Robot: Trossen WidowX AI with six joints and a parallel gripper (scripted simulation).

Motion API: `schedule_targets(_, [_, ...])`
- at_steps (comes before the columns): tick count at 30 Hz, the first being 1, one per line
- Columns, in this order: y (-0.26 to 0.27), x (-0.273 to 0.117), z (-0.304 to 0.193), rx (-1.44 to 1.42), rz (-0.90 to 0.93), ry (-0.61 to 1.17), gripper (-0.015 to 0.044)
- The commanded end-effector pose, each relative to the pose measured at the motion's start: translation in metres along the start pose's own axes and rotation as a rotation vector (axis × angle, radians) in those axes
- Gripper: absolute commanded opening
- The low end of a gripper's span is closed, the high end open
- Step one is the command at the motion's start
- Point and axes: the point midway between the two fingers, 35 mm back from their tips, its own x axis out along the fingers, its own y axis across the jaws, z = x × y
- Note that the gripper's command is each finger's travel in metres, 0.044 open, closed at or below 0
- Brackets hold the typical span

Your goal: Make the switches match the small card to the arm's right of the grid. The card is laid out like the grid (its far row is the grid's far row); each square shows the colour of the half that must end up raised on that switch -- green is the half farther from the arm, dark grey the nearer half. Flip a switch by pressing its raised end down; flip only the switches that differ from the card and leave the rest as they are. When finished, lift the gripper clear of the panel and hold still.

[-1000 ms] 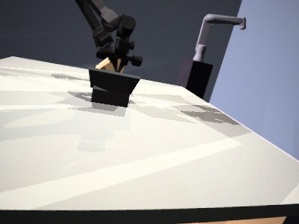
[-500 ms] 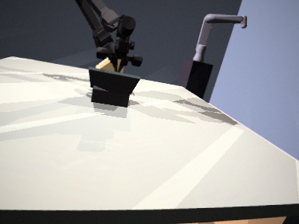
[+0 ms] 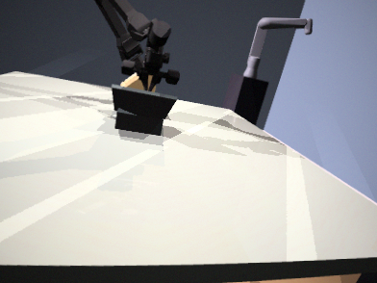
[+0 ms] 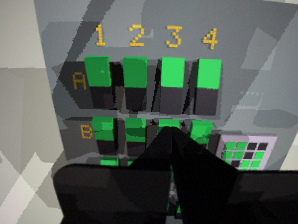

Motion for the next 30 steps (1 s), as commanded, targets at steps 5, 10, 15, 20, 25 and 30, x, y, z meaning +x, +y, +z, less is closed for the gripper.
schedule_targets(5, [0.001, 0.001, 0.0, -0.004, 0.003, 0.0, 0.0])
schedule_targets(10, [0.001, 0.002, 0.0, -0.004, 0.003, 0.0, 0.0])
schedule_targets(15, [0.001, 0.003, 0.0, -0.004, 0.003, 0.0, 0.0])
schedule_targets(20, [0.001, 0.003, 0.0, -0.004, 0.003, 0.0, 0.0])
schedule_targets(25, [0.0, 0.002, 0.0, 0.0, 0.001, 0.0, 0.0])
schedule_targets(30, [0.003, -0.046, -0.001, -0.002, 0.009, -0.014, 0.0])
